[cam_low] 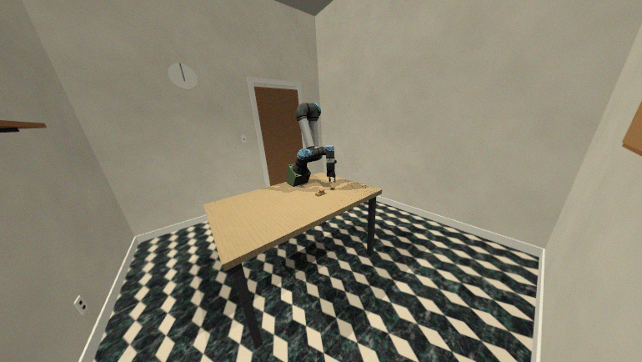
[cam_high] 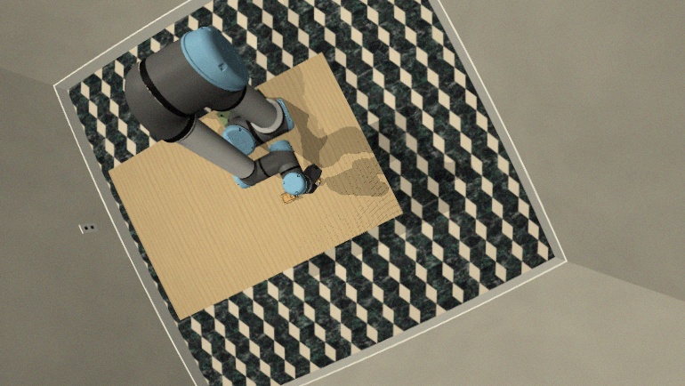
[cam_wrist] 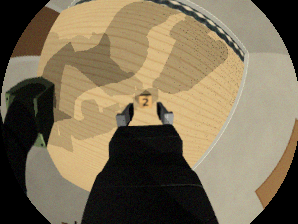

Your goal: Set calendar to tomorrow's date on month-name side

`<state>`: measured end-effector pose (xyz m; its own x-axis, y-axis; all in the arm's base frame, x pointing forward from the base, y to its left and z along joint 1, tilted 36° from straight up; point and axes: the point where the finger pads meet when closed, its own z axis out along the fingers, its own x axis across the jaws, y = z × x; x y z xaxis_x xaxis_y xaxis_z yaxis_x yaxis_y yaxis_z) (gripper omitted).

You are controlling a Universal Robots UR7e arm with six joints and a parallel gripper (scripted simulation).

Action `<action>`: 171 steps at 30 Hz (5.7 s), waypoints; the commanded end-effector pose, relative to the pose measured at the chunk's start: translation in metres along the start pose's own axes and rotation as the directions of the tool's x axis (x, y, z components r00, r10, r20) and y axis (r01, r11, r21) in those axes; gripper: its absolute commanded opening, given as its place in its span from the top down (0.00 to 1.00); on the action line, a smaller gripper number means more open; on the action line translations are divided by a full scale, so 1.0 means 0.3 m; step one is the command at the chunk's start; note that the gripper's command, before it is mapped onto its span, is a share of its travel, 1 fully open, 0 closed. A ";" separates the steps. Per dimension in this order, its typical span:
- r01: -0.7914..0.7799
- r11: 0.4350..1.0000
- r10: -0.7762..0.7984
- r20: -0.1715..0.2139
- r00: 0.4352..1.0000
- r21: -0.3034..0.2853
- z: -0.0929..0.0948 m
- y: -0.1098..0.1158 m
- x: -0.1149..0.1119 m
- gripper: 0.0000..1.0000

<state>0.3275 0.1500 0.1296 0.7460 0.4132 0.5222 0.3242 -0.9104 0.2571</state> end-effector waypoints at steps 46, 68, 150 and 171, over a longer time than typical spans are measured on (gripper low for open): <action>-0.001 0.966 0.001 -0.002 1.000 -0.257 0.000 -0.010 0.001 0.10; -0.002 0.896 0.008 0.012 1.000 -0.445 0.009 -0.013 -0.006 0.10; -0.002 0.711 0.000 -0.003 1.000 -0.703 0.042 -0.027 0.002 0.10; -0.002 0.711 0.000 -0.003 1.000 -0.703 0.142 -0.028 0.002 0.10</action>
<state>0.3468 0.1568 0.0967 0.7474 0.4110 0.5220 -0.1808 -0.6303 0.7550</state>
